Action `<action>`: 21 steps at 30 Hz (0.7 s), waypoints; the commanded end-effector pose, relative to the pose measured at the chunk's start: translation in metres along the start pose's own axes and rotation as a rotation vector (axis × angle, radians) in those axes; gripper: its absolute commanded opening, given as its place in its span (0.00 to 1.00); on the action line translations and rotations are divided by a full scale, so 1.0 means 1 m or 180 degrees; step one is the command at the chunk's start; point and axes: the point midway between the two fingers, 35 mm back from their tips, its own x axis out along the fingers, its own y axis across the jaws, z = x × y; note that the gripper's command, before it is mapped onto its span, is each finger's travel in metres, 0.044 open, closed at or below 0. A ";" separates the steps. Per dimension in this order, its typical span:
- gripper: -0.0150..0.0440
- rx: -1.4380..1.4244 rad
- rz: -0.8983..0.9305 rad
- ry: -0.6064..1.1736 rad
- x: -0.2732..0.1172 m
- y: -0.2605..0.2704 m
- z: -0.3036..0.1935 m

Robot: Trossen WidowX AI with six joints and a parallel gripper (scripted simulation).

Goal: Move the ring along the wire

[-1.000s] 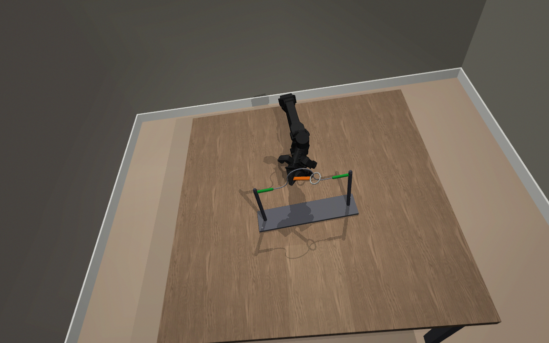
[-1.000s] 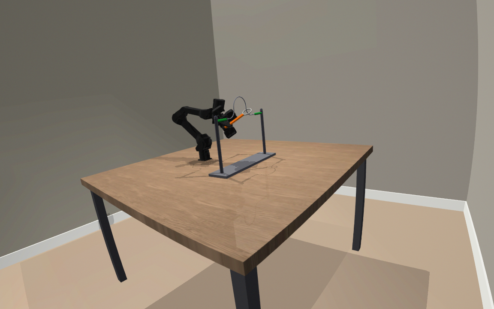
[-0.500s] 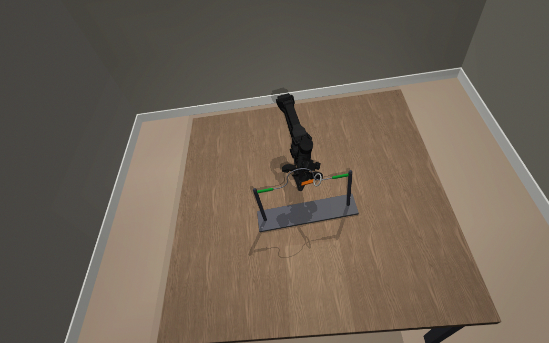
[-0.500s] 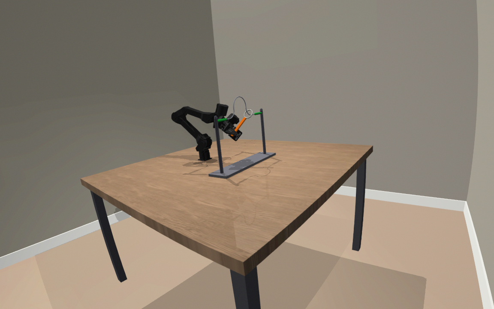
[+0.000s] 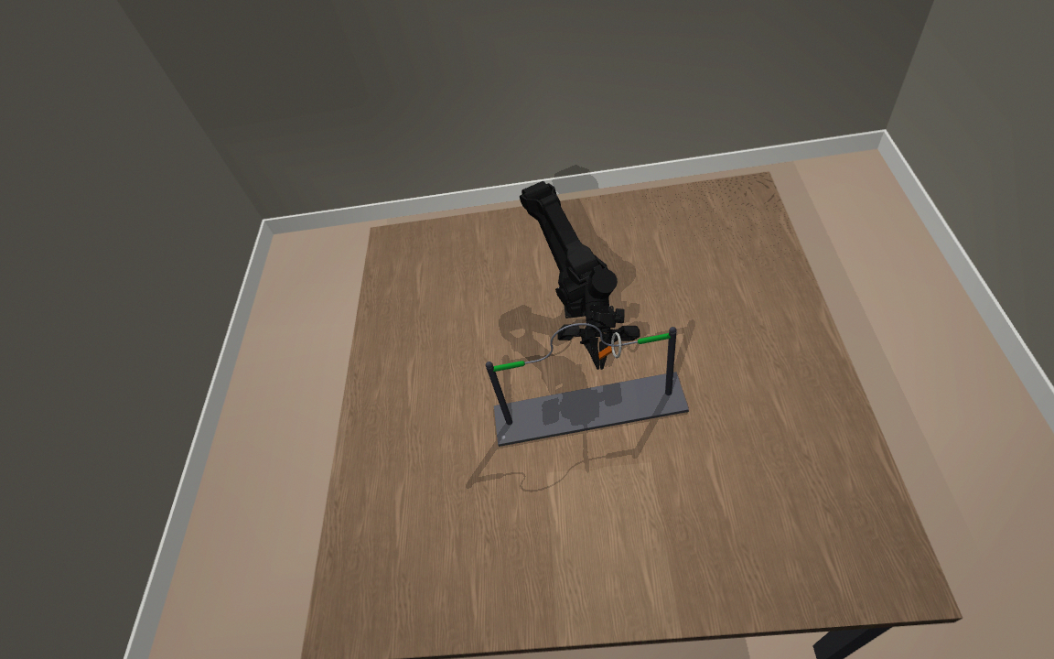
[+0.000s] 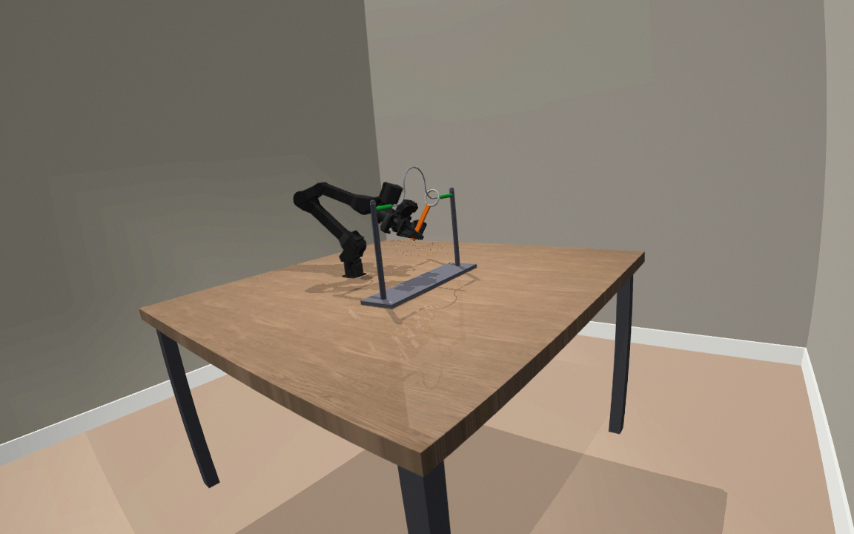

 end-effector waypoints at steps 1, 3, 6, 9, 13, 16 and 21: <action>0.00 0.0231 0.0097 0.0020 0.000 0.012 0.000; 0.00 0.0322 0.0143 0.0021 -0.001 0.018 0.000; 0.00 0.0446 0.0206 0.0024 -0.002 0.025 0.001; 0.00 0.0549 0.0257 0.0025 -0.002 0.032 0.003; 0.00 0.0653 0.0310 0.0027 -0.003 0.040 0.004; 0.00 0.0713 0.0339 0.0027 -0.004 0.045 0.005; 0.00 0.0778 0.0371 0.0026 -0.005 0.052 0.007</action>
